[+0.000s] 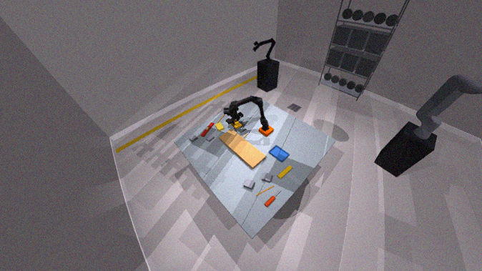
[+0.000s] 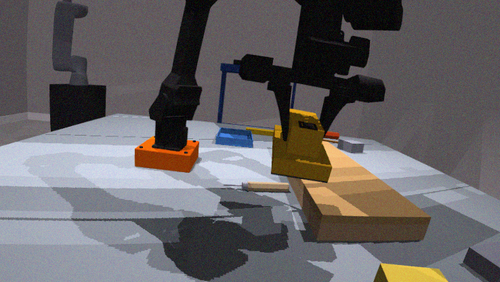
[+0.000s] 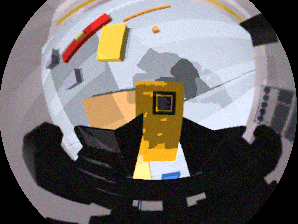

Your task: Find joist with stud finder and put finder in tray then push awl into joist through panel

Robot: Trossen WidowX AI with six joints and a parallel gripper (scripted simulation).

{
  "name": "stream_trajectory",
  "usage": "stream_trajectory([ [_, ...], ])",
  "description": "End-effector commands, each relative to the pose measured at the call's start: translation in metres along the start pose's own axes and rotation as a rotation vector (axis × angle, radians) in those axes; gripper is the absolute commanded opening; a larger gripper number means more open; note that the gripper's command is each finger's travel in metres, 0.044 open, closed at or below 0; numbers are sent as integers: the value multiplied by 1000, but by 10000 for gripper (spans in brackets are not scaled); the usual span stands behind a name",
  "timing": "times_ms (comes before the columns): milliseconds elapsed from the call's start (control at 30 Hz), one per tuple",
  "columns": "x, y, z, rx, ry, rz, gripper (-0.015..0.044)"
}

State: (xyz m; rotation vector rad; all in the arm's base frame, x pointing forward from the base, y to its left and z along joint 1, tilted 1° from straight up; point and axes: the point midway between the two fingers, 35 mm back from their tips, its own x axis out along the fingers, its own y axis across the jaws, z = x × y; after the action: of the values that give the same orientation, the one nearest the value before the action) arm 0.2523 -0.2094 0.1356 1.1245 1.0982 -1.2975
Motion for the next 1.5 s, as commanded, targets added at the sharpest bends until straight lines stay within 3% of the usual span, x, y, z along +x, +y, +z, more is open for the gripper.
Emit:
stream_trajectory([
  [0,-4,14,-1,-165,2,45,0],
  [1267,-25,108,-28,-1587,-158,345,0],
  [1467,-25,112,-30,-1643,-173,355,0],
])
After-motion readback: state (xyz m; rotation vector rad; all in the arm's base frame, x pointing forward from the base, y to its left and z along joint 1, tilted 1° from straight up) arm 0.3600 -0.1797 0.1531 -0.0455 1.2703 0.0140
